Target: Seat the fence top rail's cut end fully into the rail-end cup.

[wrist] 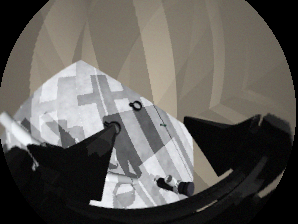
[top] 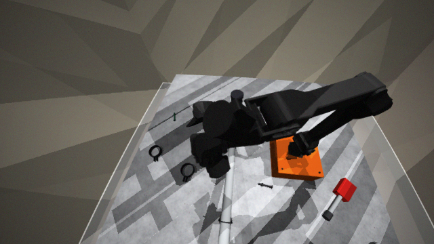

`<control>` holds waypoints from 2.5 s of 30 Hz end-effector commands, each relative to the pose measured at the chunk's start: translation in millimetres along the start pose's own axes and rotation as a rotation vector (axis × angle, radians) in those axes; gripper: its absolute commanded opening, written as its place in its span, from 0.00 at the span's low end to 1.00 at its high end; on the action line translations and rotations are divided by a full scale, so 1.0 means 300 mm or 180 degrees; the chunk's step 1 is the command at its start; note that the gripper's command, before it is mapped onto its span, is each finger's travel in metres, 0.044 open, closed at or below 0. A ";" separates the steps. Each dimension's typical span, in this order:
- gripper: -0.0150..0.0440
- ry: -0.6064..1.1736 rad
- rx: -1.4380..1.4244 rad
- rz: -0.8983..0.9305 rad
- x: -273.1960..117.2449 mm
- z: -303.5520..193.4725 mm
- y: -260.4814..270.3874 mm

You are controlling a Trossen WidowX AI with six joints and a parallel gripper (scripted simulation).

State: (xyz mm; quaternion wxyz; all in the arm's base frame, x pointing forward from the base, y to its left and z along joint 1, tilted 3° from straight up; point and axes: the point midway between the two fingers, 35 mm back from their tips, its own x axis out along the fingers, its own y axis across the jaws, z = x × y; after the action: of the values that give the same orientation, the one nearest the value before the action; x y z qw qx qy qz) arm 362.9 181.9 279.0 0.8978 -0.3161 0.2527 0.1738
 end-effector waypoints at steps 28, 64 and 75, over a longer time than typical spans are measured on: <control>1.00 0.1163 0.0121 0.0689 -0.023 -0.708 -0.169; 1.00 0.1287 -0.1940 0.0870 0.110 -1.003 -0.296; 1.00 0.1286 -0.1940 0.0868 0.142 -1.016 -0.295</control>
State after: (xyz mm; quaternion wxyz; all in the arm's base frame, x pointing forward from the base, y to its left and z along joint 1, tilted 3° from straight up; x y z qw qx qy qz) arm 333.1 -76.3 99.6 0.6666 -0.5597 0.3974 0.2908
